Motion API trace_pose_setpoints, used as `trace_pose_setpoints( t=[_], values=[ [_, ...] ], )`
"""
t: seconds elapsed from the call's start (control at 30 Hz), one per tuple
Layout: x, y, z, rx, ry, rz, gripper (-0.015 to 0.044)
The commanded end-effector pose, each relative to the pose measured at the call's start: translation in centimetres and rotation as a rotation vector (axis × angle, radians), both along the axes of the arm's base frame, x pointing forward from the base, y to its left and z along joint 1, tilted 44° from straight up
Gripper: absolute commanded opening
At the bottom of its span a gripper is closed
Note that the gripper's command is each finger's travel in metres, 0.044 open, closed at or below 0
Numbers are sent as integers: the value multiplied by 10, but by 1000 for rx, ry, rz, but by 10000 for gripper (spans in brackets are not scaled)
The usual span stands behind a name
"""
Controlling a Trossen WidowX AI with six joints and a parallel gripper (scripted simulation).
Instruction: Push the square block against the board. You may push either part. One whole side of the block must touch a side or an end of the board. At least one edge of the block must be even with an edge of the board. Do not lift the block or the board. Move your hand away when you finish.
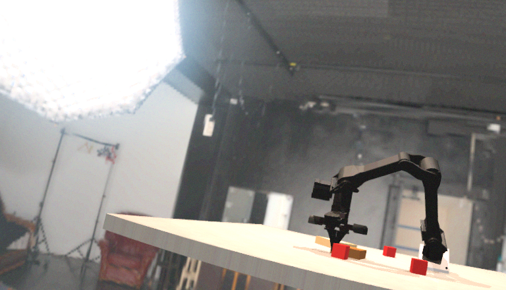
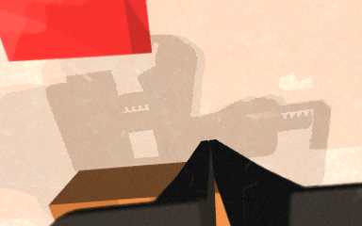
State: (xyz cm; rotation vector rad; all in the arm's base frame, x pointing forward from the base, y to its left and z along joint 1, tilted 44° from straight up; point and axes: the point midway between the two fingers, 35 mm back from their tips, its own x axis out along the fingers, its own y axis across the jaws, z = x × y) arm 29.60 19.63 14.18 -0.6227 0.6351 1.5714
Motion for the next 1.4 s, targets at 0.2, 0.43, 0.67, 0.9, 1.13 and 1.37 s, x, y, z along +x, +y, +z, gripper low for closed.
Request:
trace_pose_setpoints(
  t=[0.2, 0.43, 0.67, 0.9, 1.13, 1.37],
  values=[
    [0, -10, -13, -8, 7, 3, 0],
    [1, -17, -20, -9, 7, 3, 0],
    [1, -24, -27, -10, 7, 3, 0],
    [1, -31, -34, -10, 7, 3, 0],
    [0, -38, -41, -11, 8, 3, 0],
    [0, -46, -48, -12, 8, 3, 0]
  ],
)
